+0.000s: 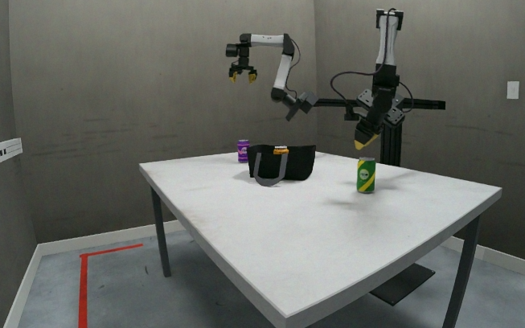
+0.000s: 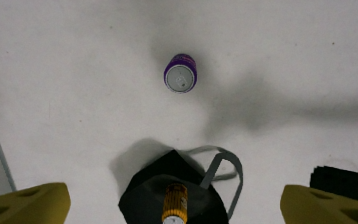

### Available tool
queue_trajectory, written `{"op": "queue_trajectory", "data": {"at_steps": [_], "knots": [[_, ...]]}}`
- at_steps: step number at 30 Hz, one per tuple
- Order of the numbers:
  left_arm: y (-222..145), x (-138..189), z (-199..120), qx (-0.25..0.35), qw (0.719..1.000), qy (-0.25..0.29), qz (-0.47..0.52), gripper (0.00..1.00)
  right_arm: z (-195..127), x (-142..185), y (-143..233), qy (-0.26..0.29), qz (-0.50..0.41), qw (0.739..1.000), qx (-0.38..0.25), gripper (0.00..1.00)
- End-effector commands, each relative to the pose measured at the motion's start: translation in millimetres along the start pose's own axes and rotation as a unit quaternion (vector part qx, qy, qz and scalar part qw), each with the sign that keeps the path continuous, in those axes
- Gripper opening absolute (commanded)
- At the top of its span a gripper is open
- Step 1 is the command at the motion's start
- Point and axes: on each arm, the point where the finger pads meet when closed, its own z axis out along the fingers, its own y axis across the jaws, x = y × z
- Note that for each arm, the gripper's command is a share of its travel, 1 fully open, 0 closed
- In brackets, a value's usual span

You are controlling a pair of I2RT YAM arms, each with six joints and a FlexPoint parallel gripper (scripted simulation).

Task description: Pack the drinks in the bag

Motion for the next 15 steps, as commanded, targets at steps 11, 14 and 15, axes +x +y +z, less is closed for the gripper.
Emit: {"op": "queue_trajectory", "data": {"at_steps": [11, 14, 15], "knots": [[-14.2, 16.2, 7.3, -0.034, 0.999, -0.008, 0.031, 0.84, -3.1, -1.3, 2.2, 0.0, -0.001, 1.0, -0.001, 1.0], [-13.9, 16.5, 12.7, -0.035, 0.999, -0.011, 0.027, 0.84, -3.1, -1.3, 2.2, 0.0, -0.001, 1.0, -0.001, 1.0], [-15.7, 16.5, 13.9, -0.032, 0.999, -0.012, 0.025, 0.84, -3.1, -1.3, 2.2, 0.0, -0.001, 1.0, -0.001, 1.0]]}}
